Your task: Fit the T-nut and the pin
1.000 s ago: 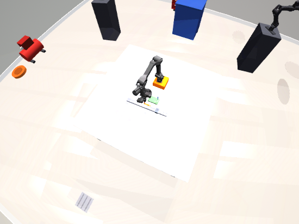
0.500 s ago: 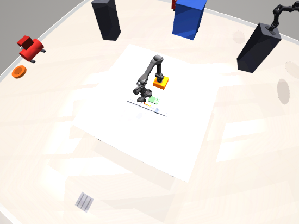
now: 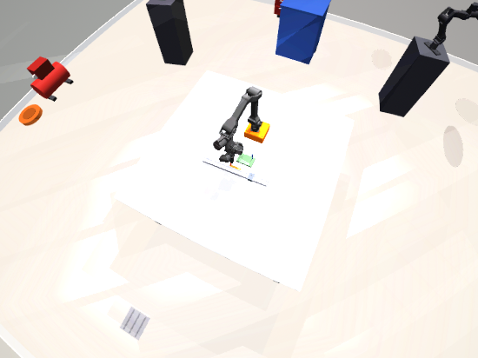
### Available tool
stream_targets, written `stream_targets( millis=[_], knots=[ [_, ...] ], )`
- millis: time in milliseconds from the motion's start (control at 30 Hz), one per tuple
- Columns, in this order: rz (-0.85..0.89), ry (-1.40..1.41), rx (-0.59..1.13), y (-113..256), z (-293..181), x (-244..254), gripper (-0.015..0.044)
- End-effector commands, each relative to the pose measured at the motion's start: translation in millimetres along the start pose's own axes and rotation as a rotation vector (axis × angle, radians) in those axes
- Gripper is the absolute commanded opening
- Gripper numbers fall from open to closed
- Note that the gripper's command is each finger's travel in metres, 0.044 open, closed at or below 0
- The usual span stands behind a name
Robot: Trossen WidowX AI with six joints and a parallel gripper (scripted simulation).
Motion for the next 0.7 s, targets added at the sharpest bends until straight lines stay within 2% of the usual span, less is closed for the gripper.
stream_targets(
  millis=[0,667],
  knots=[
    [-0.015,0.009,-0.002,0.1,1.8,3.8,-0.0150],
    [-0.076,0.027,0.013,-0.2,3.8,12.8,-0.0150]
  ],
)
Point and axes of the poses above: the point midway between the two fingers, 35 mm back from their tips, its own y axis back along the fingers, its own x axis across the jaws, z = x × y, the point moved 8 cm from there along y, back along the fingers, and after that the axes turned 15 degrees about y, right-handed, at the moved point
